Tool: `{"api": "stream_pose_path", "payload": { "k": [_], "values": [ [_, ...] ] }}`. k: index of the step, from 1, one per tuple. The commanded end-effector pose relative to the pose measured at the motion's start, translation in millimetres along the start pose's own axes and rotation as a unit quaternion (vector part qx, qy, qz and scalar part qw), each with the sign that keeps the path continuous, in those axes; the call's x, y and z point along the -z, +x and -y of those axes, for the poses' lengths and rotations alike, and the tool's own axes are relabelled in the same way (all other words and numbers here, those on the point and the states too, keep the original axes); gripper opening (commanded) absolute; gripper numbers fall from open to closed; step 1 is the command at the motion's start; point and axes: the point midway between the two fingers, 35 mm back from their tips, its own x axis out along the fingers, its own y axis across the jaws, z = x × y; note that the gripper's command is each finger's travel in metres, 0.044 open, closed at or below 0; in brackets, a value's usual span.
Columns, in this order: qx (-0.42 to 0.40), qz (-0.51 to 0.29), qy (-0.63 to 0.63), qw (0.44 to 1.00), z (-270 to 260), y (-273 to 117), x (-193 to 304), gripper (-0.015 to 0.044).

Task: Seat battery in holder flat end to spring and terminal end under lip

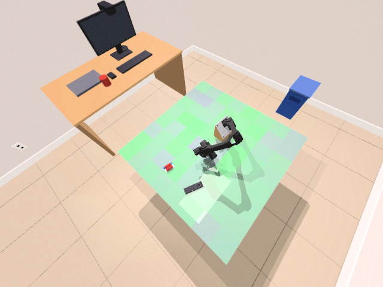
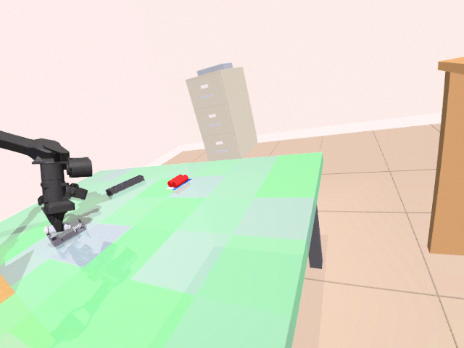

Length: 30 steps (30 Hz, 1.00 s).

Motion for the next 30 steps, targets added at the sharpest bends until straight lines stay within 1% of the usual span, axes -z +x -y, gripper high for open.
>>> {"api": "stream_pose_path", "payload": {
  "k": [1, 21, 30],
  "values": [
    [0.002, -0.014, -0.001, 1.000, 1.2, 1.7, -2.7, 0.0084],
    [0.000, -0.076, -0.003, 0.997, 0.8, 8.0, -9.2, 0.0084],
    [0.000, -0.075, -0.003, 0.997, 0.9, 8.0, -12.0, 0.0084]
  ]
}}
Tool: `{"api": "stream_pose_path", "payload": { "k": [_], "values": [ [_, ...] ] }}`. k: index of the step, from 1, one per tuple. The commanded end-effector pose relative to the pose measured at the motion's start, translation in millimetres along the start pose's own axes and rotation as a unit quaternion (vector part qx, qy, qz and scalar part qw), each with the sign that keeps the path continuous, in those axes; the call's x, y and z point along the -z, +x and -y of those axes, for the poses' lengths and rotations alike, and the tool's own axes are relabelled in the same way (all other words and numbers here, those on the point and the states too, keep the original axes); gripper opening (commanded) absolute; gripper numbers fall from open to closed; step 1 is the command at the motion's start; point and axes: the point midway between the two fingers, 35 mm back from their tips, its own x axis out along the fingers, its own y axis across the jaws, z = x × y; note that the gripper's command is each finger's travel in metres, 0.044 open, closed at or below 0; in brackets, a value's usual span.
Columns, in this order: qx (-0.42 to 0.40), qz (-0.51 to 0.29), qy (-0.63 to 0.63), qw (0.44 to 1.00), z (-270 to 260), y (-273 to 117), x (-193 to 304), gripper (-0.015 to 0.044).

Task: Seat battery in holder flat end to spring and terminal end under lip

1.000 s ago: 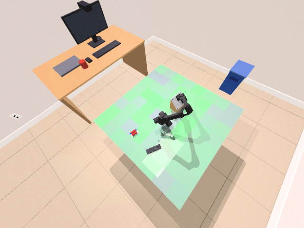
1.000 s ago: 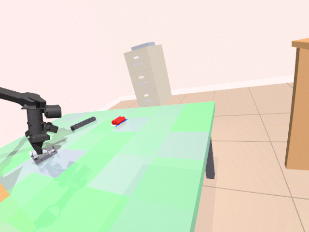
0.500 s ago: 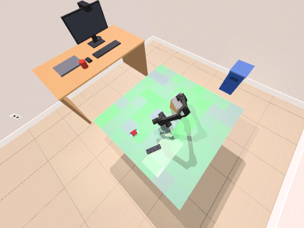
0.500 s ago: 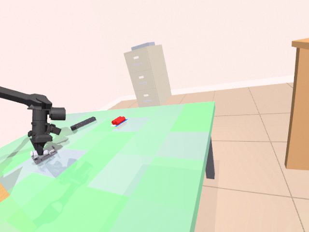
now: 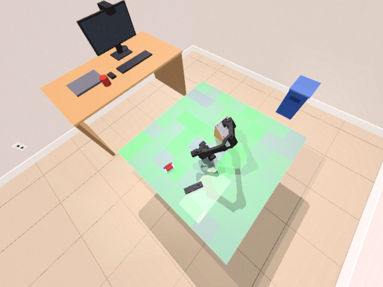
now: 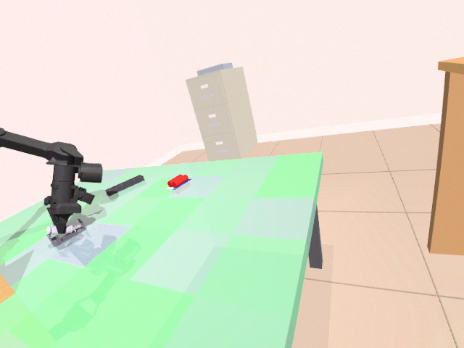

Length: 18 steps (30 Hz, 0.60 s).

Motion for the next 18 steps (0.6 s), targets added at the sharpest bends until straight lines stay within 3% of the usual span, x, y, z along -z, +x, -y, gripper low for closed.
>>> {"api": "stream_pose_path", "payload": {
  "k": [1, 18],
  "values": [
    [0.001, -0.001, -0.001, 1.000, 1.4, 0.7, -4.3, 0.0084],
    [0.001, 0.002, -0.002, 1.000, 1.3, -4.2, -16.0, 0.0084]
  ]
}}
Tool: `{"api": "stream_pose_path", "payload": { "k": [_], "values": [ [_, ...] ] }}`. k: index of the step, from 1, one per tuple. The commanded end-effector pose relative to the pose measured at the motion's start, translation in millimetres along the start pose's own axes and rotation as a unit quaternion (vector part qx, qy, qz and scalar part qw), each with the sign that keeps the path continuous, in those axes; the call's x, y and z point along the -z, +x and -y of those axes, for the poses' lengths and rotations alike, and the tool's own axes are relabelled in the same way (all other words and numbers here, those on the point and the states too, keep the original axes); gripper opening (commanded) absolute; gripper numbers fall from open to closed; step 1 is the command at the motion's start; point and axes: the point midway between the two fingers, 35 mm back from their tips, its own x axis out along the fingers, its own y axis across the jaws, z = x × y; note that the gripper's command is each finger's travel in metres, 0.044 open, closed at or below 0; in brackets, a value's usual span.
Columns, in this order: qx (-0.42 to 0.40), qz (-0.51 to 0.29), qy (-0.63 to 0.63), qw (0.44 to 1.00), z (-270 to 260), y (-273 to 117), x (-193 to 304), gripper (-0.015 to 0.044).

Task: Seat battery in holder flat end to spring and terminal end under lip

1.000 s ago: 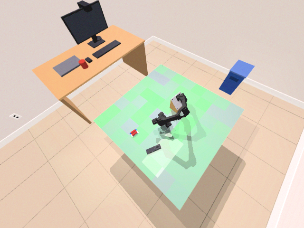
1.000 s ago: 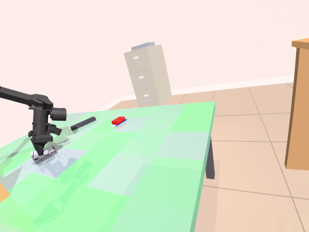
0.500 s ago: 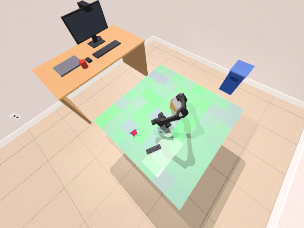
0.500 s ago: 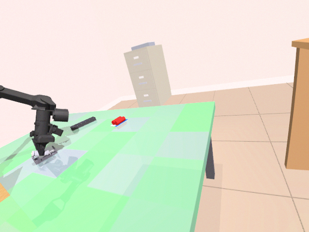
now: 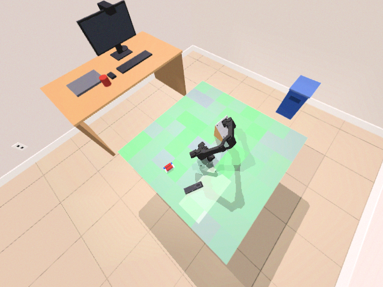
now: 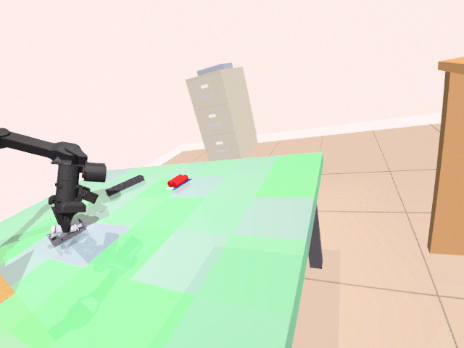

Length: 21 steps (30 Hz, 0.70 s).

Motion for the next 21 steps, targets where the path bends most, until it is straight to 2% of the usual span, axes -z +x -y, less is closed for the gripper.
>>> {"api": "stream_pose_path", "payload": {
  "k": [1, 21],
  "values": [
    [0.000, 0.002, -0.001, 1.000, 1.3, -1.8, -5.2, 0.0084],
    [0.005, 0.001, 0.000, 1.000, 1.0, -5.3, -11.5, 0.0084]
  ]
}}
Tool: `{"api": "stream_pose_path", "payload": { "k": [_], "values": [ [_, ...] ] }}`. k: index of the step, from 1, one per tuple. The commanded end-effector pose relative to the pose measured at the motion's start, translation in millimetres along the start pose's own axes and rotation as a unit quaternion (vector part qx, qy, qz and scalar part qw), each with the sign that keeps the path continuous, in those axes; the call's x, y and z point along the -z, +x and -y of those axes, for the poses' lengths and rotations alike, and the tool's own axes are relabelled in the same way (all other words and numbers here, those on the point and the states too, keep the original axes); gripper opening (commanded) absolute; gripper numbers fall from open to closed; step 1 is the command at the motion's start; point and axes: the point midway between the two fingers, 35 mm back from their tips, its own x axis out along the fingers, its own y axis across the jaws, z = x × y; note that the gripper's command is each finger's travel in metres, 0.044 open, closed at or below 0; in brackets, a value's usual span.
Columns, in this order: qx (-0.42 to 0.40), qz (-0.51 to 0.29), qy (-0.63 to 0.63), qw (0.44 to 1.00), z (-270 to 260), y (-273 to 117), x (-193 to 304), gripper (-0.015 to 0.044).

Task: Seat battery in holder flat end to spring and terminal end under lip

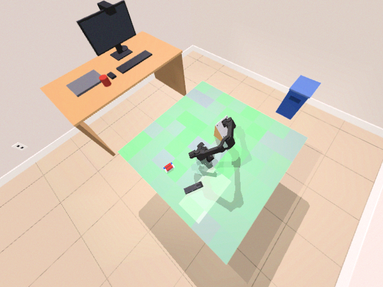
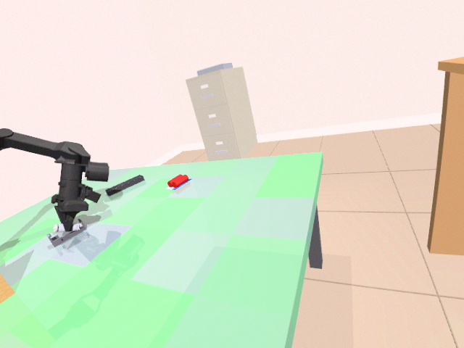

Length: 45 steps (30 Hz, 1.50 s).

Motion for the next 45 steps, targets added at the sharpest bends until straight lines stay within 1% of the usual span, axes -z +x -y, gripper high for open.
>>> {"api": "stream_pose_path", "payload": {
  "k": [1, 11, 45],
  "values": [
    [0.002, 0.007, -0.004, 1.000, 1.0, -2.1, -4.6, 0.0084],
    [0.003, 0.008, -0.004, 1.000, 1.1, -2.1, -4.9, 0.0084],
    [0.022, 0.082, 0.003, 0.996, 4.3, 5.1, -4.5, 0.0084]
  ]
}}
